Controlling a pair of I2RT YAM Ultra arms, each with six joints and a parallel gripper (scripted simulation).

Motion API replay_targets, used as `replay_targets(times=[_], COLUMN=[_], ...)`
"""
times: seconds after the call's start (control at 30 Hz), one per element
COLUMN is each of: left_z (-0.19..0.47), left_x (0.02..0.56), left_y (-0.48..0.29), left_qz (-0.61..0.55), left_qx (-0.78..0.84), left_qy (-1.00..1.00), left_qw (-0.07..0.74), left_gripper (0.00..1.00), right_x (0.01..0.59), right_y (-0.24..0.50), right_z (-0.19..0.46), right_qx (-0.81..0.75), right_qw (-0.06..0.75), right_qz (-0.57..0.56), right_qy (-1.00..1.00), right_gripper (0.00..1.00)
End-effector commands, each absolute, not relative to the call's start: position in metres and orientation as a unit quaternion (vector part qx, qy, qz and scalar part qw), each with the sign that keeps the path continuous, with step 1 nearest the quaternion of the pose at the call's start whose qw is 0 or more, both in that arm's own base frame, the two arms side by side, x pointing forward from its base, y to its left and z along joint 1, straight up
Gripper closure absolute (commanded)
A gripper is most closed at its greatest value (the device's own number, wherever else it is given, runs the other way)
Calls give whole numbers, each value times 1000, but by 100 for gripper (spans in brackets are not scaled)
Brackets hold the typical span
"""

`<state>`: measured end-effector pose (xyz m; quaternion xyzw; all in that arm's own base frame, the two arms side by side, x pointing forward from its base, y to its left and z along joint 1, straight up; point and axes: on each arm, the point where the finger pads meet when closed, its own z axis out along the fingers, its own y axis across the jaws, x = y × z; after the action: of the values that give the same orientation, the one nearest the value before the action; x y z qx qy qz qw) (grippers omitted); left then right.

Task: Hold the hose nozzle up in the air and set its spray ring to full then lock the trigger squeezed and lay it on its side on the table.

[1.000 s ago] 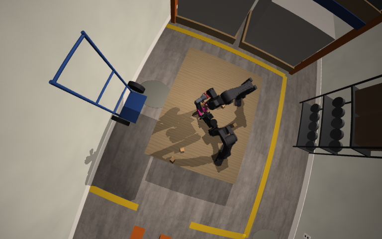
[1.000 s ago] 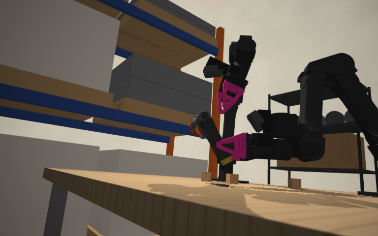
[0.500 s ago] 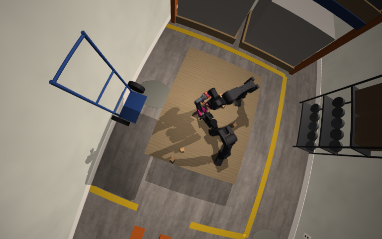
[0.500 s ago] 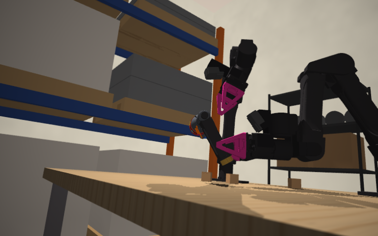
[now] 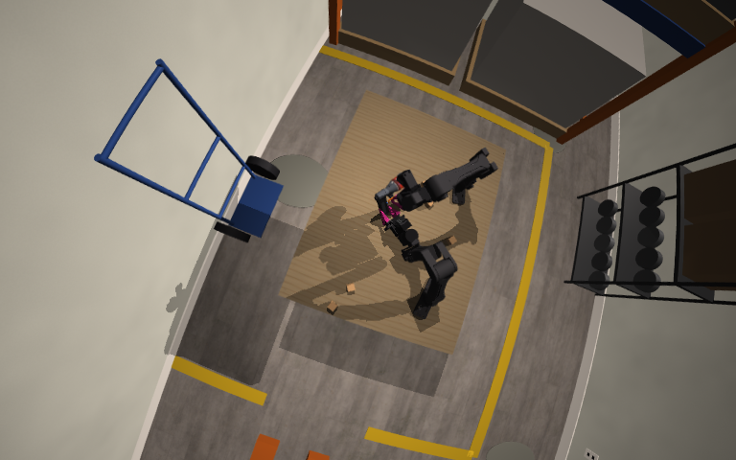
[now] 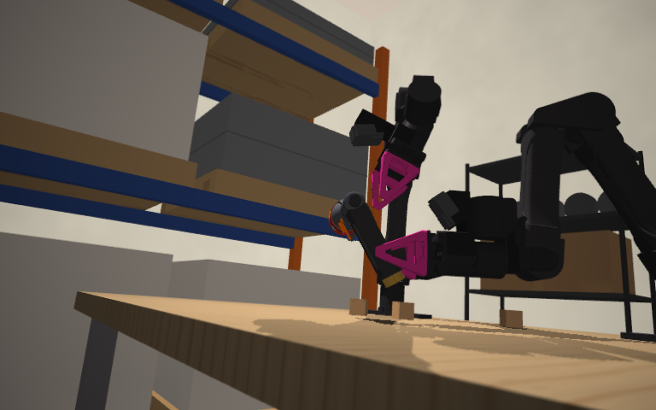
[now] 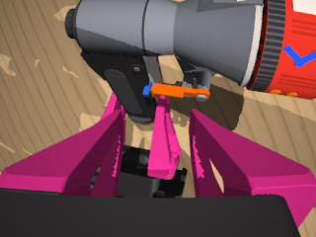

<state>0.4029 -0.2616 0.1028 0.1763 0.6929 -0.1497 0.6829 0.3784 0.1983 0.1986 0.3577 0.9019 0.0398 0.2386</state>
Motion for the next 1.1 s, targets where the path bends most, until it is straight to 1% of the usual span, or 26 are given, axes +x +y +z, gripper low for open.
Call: replay_targets(times=[0.0,0.17,0.2,0.27,0.3,0.47,0.53,0.6,0.67,0.83,0.87,0.9,0.97,1.0,1.07], left_z=[152,152,152,152,152,152,152,152,152,152,152,152,152,152,152], left_x=[408,408,408,408,408,408,408,408,408,408,408,408,408,408,408], left_y=[-273,-273,-273,-273,-273,-273,-273,-273,-273,-273,-273,-273,-273,-273,-272], left_qz=[-180,-180,-180,-180,-180,-180,-180,-180,-180,-180,-180,-180,-180,-180,-180], left_qx=[153,153,153,153,153,153,153,153,153,152,152,152,152,152,152], left_qy=[635,635,635,635,635,635,635,635,635,635,635,635,635,635,635], left_qw=[736,736,736,736,736,736,736,736,736,736,736,736,736,736,736], left_gripper=[65,65,65,65,65,65,65,65,65,65,65,65,65,65,65], right_x=[387,391,391,394,392,397,399,400,403,401,391,397,391,397,393], right_y=[196,196,198,195,194,195,194,194,197,204,200,204,200,204,200], right_z=[201,193,204,196,181,191,166,172,194,200,178,188,176,182,160], right_qx=[359,359,359,361,359,361,359,360,362,355,352,358,357,359,358], right_qw=[253,251,259,256,246,258,243,249,264,268,253,260,252,257,243], right_qz=[51,48,61,56,41,59,37,46,69,78,56,69,56,63,41], right_qy=[897,898,895,895,899,894,901,898,891,892,899,894,898,895,901], right_gripper=[63,63,63,63,63,63,63,63,63,63,63,63,63,63,63])
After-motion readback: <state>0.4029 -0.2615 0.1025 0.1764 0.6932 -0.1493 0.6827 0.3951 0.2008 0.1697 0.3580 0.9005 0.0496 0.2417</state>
